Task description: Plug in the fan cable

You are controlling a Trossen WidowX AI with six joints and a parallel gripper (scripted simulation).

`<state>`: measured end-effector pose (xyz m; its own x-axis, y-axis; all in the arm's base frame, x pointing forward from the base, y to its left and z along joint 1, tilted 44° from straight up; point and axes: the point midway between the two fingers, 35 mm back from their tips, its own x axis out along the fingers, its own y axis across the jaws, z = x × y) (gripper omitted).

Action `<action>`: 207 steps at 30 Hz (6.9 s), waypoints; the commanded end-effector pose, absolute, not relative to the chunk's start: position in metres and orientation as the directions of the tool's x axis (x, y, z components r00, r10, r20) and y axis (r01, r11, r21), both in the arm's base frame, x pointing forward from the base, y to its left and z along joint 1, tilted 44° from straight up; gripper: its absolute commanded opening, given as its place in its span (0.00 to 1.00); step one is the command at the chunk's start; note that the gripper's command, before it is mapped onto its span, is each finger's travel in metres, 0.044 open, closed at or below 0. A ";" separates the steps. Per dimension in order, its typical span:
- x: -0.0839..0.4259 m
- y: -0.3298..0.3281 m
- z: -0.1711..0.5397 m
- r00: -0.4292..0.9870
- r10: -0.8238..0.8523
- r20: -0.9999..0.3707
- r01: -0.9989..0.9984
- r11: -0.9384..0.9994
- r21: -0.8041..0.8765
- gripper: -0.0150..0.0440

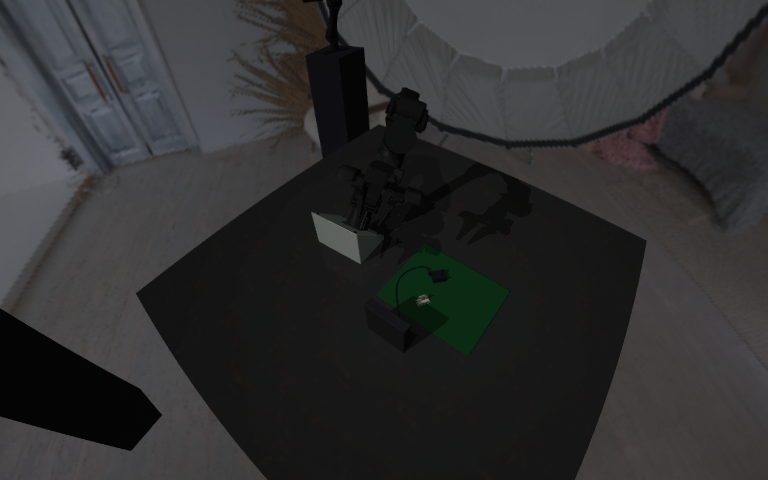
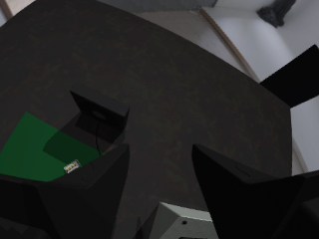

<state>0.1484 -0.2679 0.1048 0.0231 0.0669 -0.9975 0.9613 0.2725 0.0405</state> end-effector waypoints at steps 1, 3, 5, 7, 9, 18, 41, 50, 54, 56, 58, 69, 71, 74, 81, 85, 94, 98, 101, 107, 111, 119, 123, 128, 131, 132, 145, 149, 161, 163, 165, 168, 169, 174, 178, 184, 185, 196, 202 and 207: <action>0.199 -0.220 0.074 0.124 0.254 -0.959 0.992 -0.002 0.127 0.61; 0.212 -0.205 0.067 0.148 0.313 -0.938 0.988 -0.093 0.124 0.61; 0.224 -0.188 0.061 0.170 0.374 -0.912 0.977 -0.187 0.106 0.61; 0.235 -0.171 0.055 0.191 0.434 -0.880 0.957 -0.280 0.070 0.61; 0.245 -0.154 0.050 0.208 0.492 -0.845 0.931 -0.364 0.018 0.61; 0.276 -0.078 0.037 0.246 0.722 -0.646 0.723 -0.580 -0.374 0.61; 0.282 -0.039 0.013 0.248 0.767 -0.591 0.652 -0.584 -0.484 0.61; 0.283 -0.032 0.005 0.248 0.767 -0.592 0.652 -0.584 -0.484 0.61; 0.284 -0.027 0.000 0.248 0.767 -0.592 0.652 -0.584 -0.484 0.61; 0.284 -0.025 -0.002 0.248 0.767 -0.592 0.652 -0.584 -0.484 0.61; 0.284 -0.023 -0.004 0.248 0.767 -0.592 0.652 -0.584 -0.484 0.61; 0.285 -0.011 -0.016 0.248 0.768 -0.590 0.652 -0.583 -0.485 0.61; 0.285 -0.011 -0.016 0.248 0.768 -0.590 0.652 -0.583 -0.485 0.61; 0.285 -0.013 -0.015 0.247 0.766 -0.594 0.656 -0.583 -0.479 0.52; 0.285 -0.013 -0.015 0.247 0.766 -0.594 0.656 -0.583 -0.479 0.34; 0.285 -0.013 -0.015 0.247 0.766 -0.594 0.656 -0.583 -0.479 0.30; 0.285 -0.027 -0.001 0.247 0.764 -0.596 0.654 -0.585 -0.479 0.25; 0.285 -0.036 0.008 0.247 0.764 -0.596 0.653 -0.586 -0.480 0.25; 0.284 -0.043 0.015 0.247 0.764 -0.596 0.652 -0.586 -0.481 0.25; 0.282 -0.055 0.029 0.247 0.766 -0.594 0.652 -0.585 -0.483 0.25; 0.280 -0.060 0.036 0.248 0.767 -0.592 0.652 -0.584 -0.484 0.25; 0.279 -0.060 0.035 0.230 0.761 -0.607 0.754 -0.533 -0.383 0.25; 0.279 -0.061 0.035 0.214 0.755 -0.620 0.832 -0.473 -0.289 0.25; 0.278 -0.061 0.034 0.194 0.747 -0.636 0.910 -0.380 -0.168 0.25; 0.278 -0.061 0.034 0.182 0.742 -0.645 0.944 -0.315 -0.096 0.25; 0.278 -0.061 0.034 0.178 0.740 -0.648 0.953 -0.293 -0.072 0.25; 0.276 -0.063 0.033 0.127 0.715 -0.687 0.975 0.039 0.220 0.25; 0.275 -0.063 0.033 0.111 0.707 -0.699 0.943 0.148 0.299 0.25; 0.273 -0.065 0.032 0.066 0.680 -0.730 0.759 0.440 0.480 0.25; 0.273 -0.065 0.032 0.066 0.680 -0.730 0.755 0.444 0.482 0.25; 0.273 -0.065 0.032 0.066 0.680 -0.730 0.755 0.444 0.482 0.25; 0.273 -0.065 0.032 0.065 0.679 -0.732 0.755 0.446 0.480 0.25; 0.273 -0.065 0.032 0.062 0.675 -0.735 0.755 0.450 0.477 0.25; 0.270 -0.060 0.026 0.039 0.634 -0.772 0.754 0.488 0.439 0.25; 0.268 -0.057 0.021 0.024 0.597 -0.802 0.753 0.517 0.407 0.25; 0.265 -0.052 0.014 0.004 0.529 -0.848 0.749 0.560 0.353 0.25; 0.264 -0.052 0.013 0.002 0.518 -0.856 0.749 0.566 0.344 0.25; 0.260 -0.045 0.001 -0.004 0.366 -0.931 0.743 0.624 0.242 0.25; 0.259 -0.043 -0.004 0.010 0.278 -0.961 0.742 0.642 0.193 0.25; 0.258 -0.042 -0.008 0.030 0.204 -0.978 0.744 0.649 0.158 0.25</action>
